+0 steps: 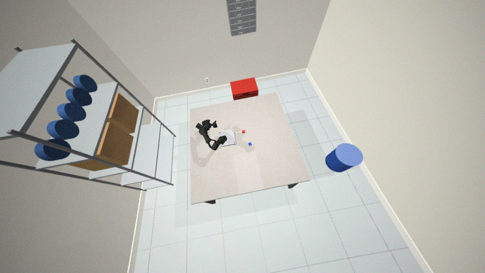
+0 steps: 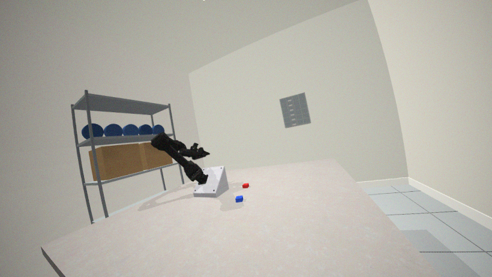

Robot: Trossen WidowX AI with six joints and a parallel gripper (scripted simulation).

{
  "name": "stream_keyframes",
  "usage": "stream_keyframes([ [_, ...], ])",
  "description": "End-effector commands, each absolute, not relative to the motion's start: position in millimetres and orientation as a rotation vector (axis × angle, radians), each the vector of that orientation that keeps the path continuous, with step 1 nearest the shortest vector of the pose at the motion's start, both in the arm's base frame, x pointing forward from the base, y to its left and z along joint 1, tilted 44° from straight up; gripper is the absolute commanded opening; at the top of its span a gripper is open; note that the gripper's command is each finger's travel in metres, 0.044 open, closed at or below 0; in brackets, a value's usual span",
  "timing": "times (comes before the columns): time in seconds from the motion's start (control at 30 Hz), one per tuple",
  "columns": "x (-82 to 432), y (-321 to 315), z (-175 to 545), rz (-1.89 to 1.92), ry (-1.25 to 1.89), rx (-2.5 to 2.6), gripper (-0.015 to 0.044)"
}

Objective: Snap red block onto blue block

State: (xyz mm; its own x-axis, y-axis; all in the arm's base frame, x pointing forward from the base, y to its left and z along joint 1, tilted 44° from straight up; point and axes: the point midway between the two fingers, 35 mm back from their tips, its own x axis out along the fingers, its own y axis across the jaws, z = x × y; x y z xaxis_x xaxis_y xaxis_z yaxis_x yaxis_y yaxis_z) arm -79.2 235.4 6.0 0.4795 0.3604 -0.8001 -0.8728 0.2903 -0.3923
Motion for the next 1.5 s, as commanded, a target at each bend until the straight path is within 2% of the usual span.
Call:
stream_keyframes([
  [0.0, -79.2, 235.4, 6.0, 0.905, 0.654, -0.939, 0.0426],
  [0.1, -63.1, 241.9, 4.5, 0.834, 0.682, -0.935, 0.044],
  [0.33, 18.8, 256.6, -3.2, 0.506, 0.826, -0.906, 0.044],
  [0.57, 95.8, 245.8, -15.0, 0.233, 0.958, -0.855, 0.044],
  [1.0, 224.5, 152.8, -33.5, -0.327, 1.313, -0.706, 0.044],
  [1.27, 264.0, 72.9, -45.4, -0.598, 1.523, -0.567, 0.044],
  [1.47, 260.9, 60.9, -43.9, -0.619, 1.542, -0.558, 0.044],
])
